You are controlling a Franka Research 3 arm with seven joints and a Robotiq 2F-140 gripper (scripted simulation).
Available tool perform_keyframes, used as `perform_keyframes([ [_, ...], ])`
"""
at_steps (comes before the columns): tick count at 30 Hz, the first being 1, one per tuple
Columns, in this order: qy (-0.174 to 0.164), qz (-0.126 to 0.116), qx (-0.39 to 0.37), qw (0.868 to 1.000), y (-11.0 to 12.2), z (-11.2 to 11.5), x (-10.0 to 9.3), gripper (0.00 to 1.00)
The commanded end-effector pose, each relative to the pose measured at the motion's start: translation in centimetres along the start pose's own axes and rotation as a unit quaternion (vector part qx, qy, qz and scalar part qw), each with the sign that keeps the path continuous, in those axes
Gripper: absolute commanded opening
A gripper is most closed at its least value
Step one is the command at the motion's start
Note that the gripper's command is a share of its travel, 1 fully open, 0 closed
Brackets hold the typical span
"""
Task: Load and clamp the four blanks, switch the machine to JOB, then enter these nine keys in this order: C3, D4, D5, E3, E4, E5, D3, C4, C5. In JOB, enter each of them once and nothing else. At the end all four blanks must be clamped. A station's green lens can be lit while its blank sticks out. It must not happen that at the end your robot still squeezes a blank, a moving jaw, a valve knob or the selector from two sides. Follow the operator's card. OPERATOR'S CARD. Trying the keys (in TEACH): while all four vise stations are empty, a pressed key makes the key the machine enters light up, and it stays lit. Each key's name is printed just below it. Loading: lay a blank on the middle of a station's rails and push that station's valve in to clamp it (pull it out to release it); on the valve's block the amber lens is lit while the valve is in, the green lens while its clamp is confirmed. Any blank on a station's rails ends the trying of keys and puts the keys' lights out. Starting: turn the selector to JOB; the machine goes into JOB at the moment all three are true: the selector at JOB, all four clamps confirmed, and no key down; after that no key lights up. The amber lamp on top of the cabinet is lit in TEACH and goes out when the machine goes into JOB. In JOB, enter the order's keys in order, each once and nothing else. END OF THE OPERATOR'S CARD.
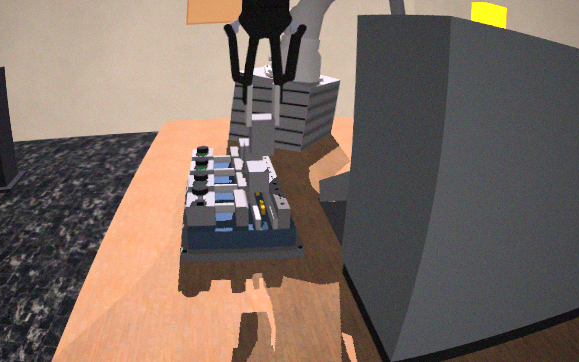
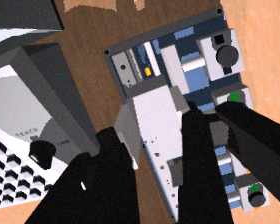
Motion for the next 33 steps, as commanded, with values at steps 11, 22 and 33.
perform_keyframes([
  [11,0.004,0.001,0.015,1.000,0.06,-0.23,-0.25,0.00],
  [22,0.004,0.001,0.022,1.000,0.10,-0.47,-0.43,0.00],
  [33,0.004,0.001,0.025,1.000,0.12,-0.59,-0.52,0.00],
])
Point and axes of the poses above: the point where the finger pads meet when closed, its own x axis out along the fingers, its own y axis across the jaws, z = x × y, the point moved 5 cm from there along -x, back along the fingers, and after that the axes turned 12 degrees about x, right-handed, at the moved point
